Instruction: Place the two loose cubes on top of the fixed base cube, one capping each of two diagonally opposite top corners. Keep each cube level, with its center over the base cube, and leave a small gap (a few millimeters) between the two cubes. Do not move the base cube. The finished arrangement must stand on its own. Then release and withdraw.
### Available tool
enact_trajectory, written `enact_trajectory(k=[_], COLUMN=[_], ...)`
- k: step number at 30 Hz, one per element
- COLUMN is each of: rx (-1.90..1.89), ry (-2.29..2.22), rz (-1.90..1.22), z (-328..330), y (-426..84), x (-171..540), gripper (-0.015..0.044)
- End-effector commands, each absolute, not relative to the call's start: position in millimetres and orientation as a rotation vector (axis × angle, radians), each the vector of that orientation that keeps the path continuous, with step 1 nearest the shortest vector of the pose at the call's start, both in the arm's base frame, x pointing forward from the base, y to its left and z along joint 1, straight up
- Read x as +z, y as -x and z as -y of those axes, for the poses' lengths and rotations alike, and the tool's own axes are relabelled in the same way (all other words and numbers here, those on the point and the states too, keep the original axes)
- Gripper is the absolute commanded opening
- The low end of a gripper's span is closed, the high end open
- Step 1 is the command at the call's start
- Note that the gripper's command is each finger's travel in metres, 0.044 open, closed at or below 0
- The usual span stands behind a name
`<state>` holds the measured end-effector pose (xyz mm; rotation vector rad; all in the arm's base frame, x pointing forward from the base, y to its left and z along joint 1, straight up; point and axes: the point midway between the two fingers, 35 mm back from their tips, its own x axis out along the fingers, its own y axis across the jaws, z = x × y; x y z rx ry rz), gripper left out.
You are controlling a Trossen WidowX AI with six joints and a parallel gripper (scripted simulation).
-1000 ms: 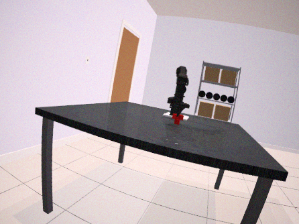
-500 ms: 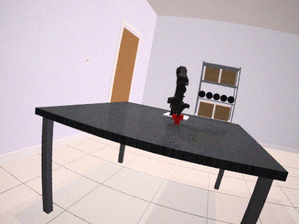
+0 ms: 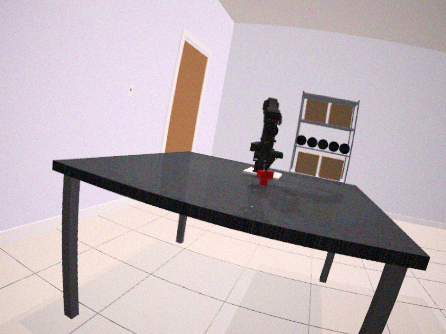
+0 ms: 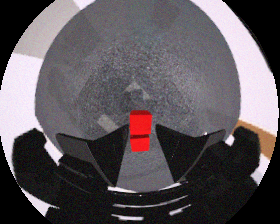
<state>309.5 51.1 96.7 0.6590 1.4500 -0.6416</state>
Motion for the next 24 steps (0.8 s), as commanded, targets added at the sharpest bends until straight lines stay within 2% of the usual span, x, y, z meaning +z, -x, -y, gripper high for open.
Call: enact_trajectory(k=[1,24], rx=[-0.636,-0.636], ry=[-0.663,-0.663], rz=[-1.441,-1.441], z=[-51,-51], y=[-312,-311], x=[105,131], gripper=[0.0205,0.0205])
